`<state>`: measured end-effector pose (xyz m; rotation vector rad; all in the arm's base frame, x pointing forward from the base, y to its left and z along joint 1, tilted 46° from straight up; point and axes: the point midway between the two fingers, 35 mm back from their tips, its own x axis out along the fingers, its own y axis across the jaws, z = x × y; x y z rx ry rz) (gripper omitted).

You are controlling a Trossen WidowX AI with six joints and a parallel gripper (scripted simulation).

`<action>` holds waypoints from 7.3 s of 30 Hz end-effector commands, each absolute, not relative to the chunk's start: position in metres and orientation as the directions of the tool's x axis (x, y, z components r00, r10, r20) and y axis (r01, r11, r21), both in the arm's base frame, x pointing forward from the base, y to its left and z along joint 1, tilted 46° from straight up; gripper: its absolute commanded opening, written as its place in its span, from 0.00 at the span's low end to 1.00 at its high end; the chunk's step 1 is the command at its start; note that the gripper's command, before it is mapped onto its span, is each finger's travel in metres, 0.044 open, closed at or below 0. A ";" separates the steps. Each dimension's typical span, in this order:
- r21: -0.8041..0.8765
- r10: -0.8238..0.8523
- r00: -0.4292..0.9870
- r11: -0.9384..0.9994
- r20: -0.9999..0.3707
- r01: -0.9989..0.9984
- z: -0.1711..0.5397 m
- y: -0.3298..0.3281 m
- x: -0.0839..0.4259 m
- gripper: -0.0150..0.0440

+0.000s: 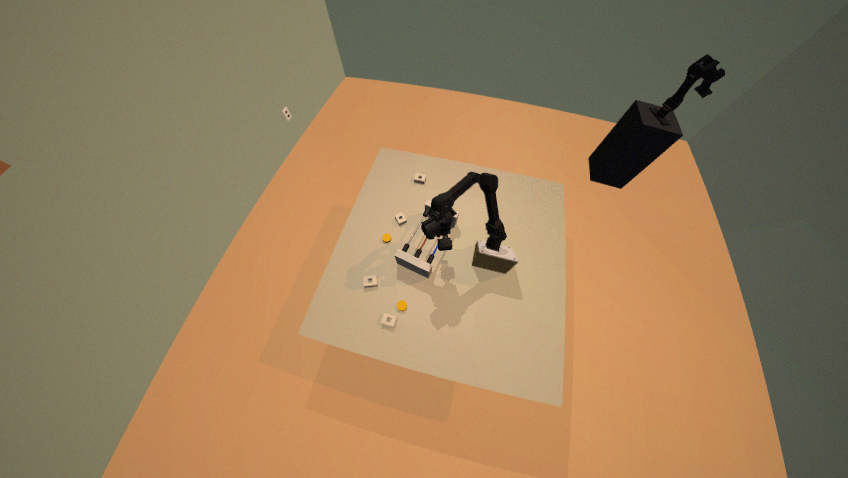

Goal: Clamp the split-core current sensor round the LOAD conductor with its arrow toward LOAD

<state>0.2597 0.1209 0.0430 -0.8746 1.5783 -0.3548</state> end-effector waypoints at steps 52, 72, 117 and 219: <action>0.142 -0.709 0.032 -0.097 -0.705 0.985 0.055 0.099 0.343 0.25; 0.161 -0.709 0.033 -0.115 -0.705 0.980 0.037 0.081 0.346 0.25; 0.159 -0.707 0.025 -0.123 -0.707 0.980 0.019 0.062 0.346 0.25; 0.164 -0.707 0.031 -0.120 -0.706 0.979 -0.029 0.014 0.349 0.38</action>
